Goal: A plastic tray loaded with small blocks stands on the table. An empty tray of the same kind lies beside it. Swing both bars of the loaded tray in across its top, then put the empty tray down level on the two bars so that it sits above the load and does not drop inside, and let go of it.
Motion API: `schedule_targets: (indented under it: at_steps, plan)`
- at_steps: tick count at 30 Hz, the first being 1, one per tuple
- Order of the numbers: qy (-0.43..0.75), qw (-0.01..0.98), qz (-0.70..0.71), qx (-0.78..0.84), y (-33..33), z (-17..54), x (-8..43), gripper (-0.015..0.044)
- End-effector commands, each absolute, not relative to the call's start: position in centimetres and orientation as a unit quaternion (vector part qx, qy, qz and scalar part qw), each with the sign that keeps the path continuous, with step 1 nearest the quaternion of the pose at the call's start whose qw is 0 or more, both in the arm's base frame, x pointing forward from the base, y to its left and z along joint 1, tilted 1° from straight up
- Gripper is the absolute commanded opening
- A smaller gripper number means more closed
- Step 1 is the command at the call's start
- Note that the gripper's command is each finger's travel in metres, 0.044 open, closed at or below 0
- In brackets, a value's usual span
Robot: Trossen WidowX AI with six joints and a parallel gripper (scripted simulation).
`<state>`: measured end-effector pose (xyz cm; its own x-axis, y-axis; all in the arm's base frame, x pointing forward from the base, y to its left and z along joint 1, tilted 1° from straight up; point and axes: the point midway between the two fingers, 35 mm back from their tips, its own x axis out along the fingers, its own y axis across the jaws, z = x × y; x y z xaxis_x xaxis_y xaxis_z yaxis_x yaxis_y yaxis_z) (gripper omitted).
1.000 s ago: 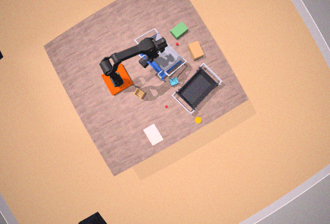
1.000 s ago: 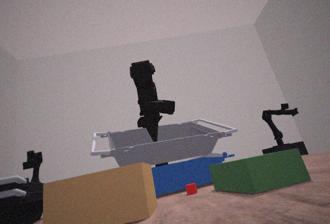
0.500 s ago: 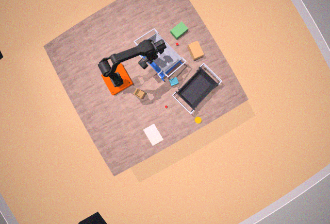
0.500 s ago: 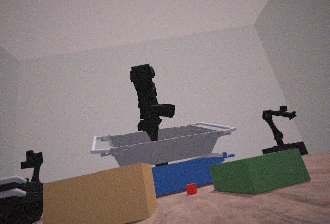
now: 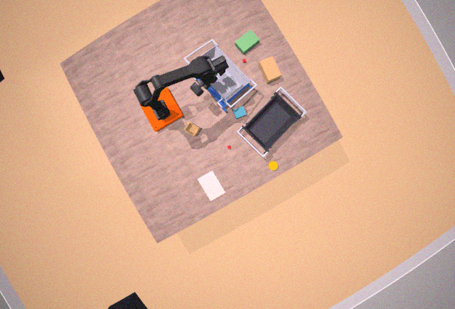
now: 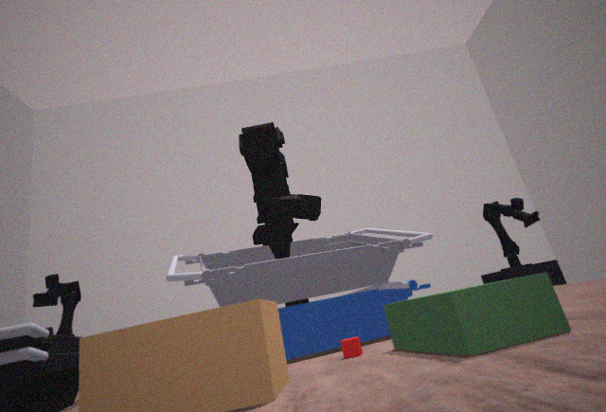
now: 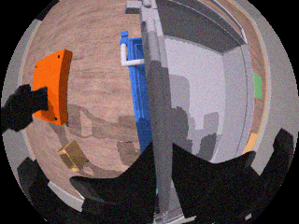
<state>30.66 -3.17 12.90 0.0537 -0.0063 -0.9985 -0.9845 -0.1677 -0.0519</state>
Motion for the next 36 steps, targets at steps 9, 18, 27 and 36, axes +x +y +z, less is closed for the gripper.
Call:
schedule_targets:
  at_steps: [9, 18, 27, 36]
  plan:
    - [0.452, 0.459, 0.53, -0.552, -3.3, 12.2, 30.2, 0.0]
    - [0.452, 0.459, 0.53, -0.552, -3.4, 11.7, 29.9, 0.0]
    - [0.452, 0.459, 0.53, -0.552, -3.4, 11.3, 29.8, 0.0]
    - [0.452, 0.459, 0.53, -0.552, -3.4, 11.2, 29.8, 0.0]
